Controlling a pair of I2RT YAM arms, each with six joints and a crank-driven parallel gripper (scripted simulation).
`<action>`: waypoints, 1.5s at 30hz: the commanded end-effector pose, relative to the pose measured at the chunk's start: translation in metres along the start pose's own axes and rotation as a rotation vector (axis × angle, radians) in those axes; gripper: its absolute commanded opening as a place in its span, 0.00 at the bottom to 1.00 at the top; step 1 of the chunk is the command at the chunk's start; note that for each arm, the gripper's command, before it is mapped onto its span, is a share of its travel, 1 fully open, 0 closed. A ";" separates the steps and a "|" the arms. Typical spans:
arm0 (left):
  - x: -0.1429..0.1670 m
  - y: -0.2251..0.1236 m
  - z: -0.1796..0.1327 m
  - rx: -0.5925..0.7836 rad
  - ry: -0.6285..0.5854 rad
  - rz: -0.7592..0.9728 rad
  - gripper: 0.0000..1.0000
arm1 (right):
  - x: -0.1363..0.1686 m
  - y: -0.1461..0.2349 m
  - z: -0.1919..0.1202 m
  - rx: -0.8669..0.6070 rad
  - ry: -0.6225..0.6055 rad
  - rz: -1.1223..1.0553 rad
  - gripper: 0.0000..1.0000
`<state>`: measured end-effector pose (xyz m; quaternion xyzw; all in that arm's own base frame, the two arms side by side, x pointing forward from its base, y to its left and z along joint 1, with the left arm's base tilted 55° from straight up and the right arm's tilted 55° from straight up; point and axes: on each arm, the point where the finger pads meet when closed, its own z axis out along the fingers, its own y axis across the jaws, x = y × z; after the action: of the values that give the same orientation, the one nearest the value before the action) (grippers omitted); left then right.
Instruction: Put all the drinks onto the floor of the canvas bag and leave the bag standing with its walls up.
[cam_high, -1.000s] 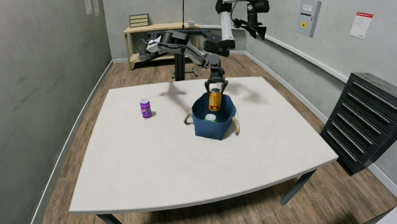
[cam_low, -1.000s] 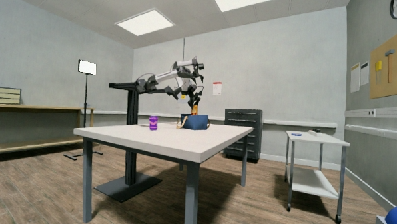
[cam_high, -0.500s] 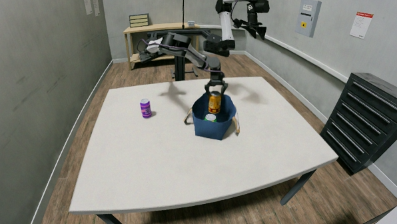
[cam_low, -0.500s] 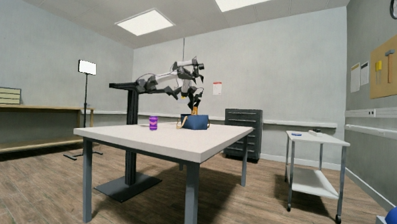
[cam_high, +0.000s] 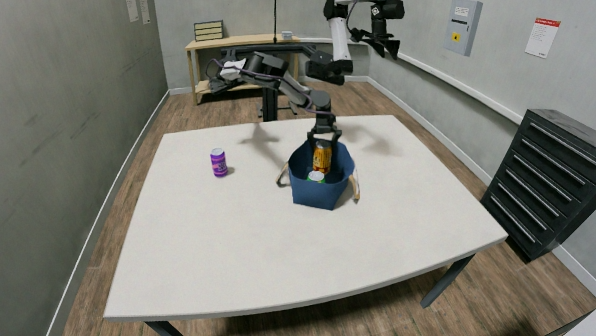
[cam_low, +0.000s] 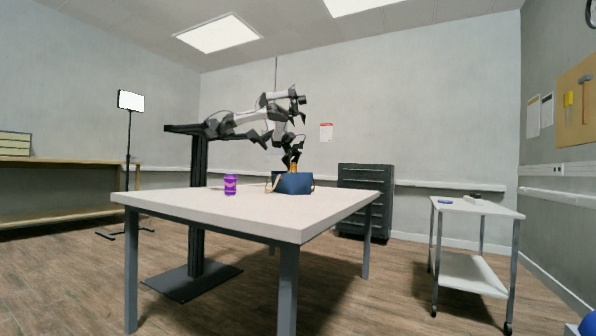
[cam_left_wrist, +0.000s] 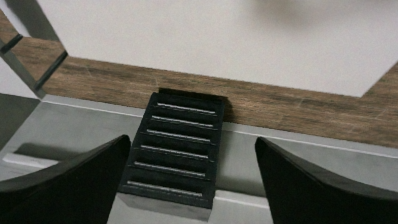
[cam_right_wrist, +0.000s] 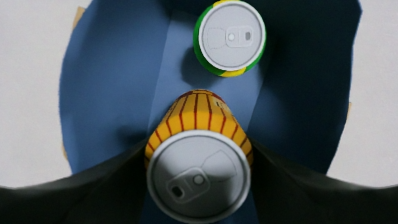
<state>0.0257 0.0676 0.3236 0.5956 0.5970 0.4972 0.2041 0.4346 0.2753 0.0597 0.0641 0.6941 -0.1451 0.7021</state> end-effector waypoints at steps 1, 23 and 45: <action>0.000 0.002 -0.017 -0.046 0.015 -0.026 1.00 | -0.025 0.018 -0.002 -0.043 -0.057 0.095 0.74; 0.000 0.002 -0.017 -0.046 0.015 -0.026 1.00 | -0.008 0.016 0.022 -0.035 -0.060 0.086 0.74; 0.000 0.002 -0.017 -0.046 0.015 -0.026 1.00 | -0.005 0.019 0.037 -0.041 -0.072 0.099 0.74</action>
<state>0.0257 0.0676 0.3236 0.5956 0.5970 0.4972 0.2041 0.4728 0.2588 0.0292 0.0599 0.6949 -0.1488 0.7010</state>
